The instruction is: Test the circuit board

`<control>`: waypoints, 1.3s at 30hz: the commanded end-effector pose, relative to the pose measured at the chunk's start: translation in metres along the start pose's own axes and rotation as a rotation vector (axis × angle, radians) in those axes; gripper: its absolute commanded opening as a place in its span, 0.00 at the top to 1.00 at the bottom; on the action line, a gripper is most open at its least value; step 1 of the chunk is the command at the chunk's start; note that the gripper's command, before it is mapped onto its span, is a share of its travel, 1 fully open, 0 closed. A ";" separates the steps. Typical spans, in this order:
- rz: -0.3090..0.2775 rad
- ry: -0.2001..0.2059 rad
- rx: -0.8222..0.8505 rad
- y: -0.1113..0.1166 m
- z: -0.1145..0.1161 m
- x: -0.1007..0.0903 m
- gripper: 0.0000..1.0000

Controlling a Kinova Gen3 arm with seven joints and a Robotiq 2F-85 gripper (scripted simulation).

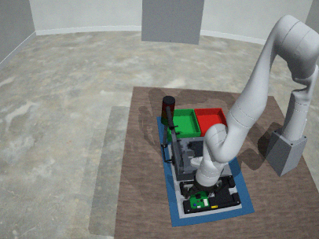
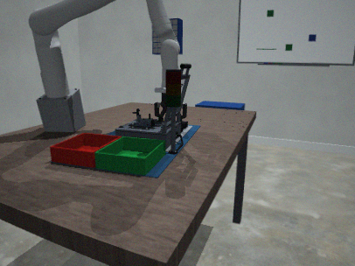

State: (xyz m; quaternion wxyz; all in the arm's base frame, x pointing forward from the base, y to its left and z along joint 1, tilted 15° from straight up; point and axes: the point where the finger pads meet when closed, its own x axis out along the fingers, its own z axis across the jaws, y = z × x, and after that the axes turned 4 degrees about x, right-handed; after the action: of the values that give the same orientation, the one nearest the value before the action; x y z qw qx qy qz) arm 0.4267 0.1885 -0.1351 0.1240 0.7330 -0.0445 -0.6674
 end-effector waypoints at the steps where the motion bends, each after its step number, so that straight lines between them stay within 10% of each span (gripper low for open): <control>1: -0.001 0.002 0.000 0.000 -0.001 0.000 0.23; 39: -0.001 0.002 0.000 0.000 -0.001 -0.028 0.23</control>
State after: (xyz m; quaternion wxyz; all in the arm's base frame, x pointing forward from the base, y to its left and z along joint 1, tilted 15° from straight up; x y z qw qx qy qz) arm 0.4234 0.1924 -0.1111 0.1247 0.7319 -0.0464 -0.6683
